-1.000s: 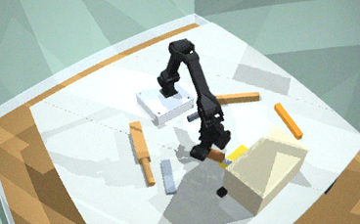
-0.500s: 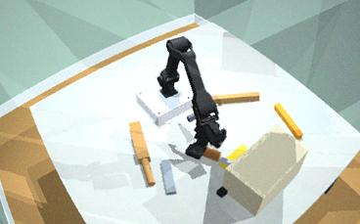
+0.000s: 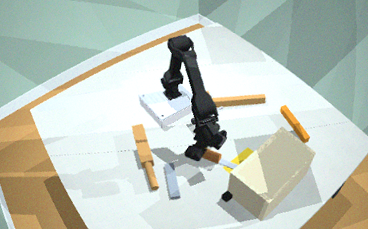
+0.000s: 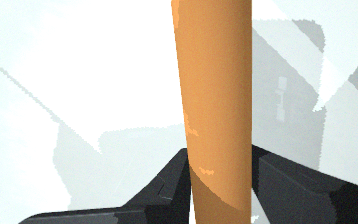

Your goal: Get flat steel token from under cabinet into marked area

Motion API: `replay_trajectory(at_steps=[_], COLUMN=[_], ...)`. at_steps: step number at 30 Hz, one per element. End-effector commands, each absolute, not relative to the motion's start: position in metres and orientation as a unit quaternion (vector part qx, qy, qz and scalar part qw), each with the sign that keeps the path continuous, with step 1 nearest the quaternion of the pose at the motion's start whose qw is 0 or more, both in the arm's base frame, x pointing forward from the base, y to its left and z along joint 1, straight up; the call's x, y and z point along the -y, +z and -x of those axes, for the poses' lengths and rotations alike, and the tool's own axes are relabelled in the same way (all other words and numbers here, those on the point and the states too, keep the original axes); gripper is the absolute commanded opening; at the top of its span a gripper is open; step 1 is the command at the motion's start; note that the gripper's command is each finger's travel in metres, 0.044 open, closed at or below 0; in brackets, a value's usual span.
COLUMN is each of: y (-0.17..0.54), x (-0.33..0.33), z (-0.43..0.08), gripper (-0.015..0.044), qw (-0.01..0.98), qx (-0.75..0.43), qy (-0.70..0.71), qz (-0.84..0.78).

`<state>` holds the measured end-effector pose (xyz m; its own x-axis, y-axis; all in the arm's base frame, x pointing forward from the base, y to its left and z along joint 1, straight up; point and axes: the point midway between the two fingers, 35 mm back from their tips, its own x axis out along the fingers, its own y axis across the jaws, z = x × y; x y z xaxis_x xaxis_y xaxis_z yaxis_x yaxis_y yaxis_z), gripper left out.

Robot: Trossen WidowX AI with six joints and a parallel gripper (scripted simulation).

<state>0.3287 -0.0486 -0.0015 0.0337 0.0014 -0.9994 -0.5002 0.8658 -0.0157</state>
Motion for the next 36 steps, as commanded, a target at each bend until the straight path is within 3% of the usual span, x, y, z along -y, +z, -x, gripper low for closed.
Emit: replay_trajectory(at_steps=[1, 36], y=[-0.003, -0.005], x=[0.052, 0.081], z=[-0.323, -0.279], gripper=[0.0000, 0.0000], qw=[0.694, 0.692], qx=[-0.672, -0.674], qy=[0.181, 0.180], qz=[0.186, 0.187])
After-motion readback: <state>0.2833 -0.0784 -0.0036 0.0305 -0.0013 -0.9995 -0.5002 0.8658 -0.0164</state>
